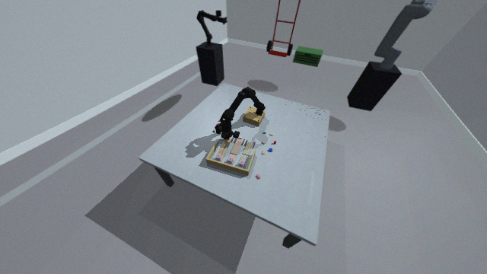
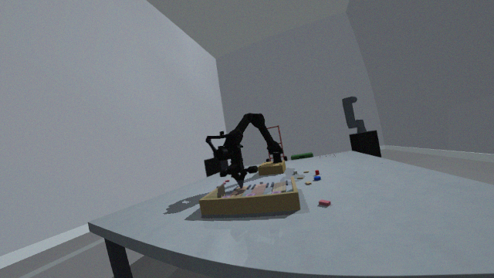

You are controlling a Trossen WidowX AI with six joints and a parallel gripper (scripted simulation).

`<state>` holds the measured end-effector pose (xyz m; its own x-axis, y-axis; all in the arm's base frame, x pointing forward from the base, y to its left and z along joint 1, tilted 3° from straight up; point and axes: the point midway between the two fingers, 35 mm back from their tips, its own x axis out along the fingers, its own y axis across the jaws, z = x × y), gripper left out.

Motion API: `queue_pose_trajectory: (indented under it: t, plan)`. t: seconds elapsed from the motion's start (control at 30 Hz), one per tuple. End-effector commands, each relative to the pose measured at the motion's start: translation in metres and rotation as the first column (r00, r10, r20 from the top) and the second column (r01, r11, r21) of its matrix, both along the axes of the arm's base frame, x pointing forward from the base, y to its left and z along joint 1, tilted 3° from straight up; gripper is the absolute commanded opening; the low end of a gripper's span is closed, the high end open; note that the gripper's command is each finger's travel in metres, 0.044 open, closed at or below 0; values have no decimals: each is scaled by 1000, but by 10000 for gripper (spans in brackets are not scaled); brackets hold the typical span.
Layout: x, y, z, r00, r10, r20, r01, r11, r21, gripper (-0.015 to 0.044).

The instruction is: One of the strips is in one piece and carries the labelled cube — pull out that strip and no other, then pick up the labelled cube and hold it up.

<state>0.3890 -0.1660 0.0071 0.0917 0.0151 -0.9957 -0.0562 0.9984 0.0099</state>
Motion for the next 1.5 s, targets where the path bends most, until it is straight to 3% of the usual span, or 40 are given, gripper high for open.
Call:
queue_pose_trajectory:
  t: [0.0, 1.47]
  plan:
    - [1, -1, -3, 1000, -3, -2, 3, 1000, -3, 0]
    - [-50, -2, -11, 1000, -3, -7, 3, 1000, -3, 0]
